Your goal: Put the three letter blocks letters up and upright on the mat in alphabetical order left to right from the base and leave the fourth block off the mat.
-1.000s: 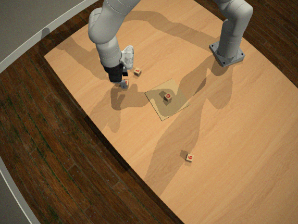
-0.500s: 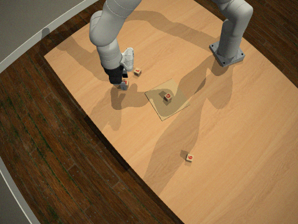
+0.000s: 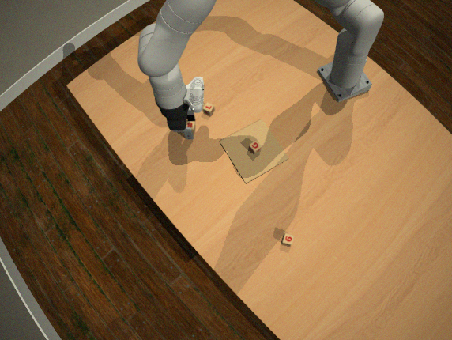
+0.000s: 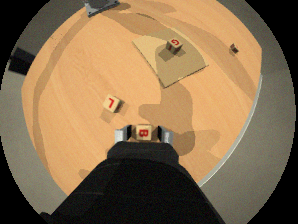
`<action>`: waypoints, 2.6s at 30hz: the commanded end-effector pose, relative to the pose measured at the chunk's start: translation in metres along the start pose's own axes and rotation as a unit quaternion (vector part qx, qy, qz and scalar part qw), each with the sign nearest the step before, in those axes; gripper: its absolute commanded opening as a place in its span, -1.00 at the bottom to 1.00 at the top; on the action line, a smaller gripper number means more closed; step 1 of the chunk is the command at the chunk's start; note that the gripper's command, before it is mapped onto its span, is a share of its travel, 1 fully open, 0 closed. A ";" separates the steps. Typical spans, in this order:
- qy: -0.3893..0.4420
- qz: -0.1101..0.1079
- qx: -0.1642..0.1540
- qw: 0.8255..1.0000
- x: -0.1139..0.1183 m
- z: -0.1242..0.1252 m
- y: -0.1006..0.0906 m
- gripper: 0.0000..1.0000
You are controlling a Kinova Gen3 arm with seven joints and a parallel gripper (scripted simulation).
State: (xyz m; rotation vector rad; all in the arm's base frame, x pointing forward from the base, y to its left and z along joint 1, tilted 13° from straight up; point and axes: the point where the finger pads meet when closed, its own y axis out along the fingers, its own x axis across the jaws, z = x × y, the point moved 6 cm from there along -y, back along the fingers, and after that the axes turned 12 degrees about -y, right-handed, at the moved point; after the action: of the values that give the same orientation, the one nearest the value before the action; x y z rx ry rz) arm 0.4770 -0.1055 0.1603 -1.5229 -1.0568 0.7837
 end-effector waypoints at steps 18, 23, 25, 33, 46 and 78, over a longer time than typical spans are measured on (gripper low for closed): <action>0.000 0.000 0.000 1.000 -0.001 0.000 0.001 0.58; 0.000 0.000 0.000 1.000 -0.001 0.000 0.001 0.58; 0.000 0.000 0.000 1.000 -0.001 0.000 0.001 0.58; 0.000 0.000 0.000 1.000 -0.001 0.000 0.001 0.58; 0.000 0.000 0.000 1.000 -0.001 0.000 0.001 -0.01; 0.000 0.000 0.000 1.000 -0.001 0.000 -0.040 -0.01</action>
State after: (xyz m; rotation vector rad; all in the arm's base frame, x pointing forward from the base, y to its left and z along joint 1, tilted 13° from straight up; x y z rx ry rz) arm 0.4654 -0.1072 0.1792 -1.5106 -1.0313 0.7976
